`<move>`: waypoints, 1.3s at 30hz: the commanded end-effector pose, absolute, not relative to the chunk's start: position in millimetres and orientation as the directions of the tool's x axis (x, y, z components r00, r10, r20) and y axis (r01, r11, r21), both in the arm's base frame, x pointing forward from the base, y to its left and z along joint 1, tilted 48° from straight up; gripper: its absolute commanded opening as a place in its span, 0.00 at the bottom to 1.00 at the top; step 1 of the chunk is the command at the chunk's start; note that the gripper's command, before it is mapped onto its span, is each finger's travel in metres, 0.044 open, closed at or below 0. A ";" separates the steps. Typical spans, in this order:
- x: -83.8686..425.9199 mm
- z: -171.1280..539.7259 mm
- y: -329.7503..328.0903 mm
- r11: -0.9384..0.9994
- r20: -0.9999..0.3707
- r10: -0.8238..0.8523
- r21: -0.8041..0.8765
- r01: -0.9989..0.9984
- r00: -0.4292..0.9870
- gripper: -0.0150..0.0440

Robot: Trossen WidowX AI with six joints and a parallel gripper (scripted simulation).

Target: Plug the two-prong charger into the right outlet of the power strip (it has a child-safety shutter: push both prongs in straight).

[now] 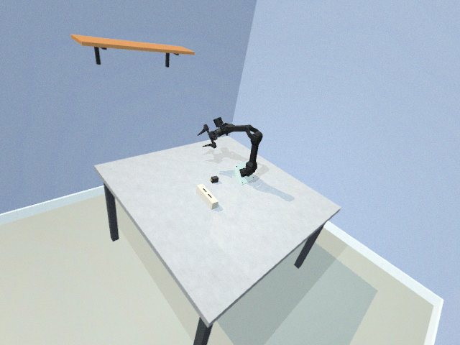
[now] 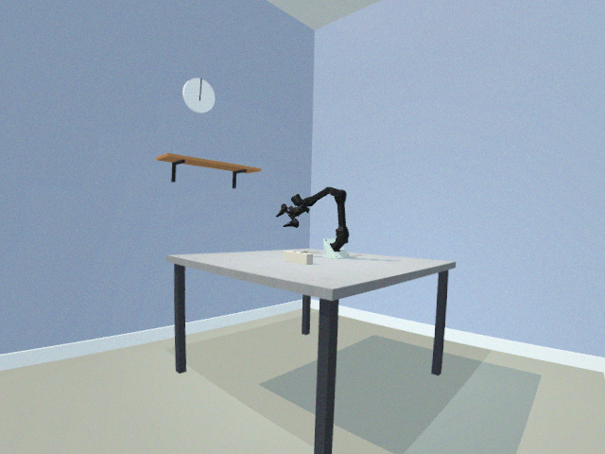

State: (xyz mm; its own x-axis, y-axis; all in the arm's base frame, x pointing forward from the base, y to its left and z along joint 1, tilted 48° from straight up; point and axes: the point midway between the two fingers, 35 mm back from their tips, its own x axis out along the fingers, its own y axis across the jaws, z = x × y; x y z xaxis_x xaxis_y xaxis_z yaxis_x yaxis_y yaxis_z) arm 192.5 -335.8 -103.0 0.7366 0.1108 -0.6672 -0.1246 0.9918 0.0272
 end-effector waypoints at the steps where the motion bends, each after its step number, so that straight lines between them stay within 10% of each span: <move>1: 204.9 -103.1 -314.0 0.982 -0.691 0.190 0.137 -0.132 0.697 1.00; 39: 235.3 -64.8 -128.6 0.707 -0.711 0.691 0.702 0.081 0.130 1.00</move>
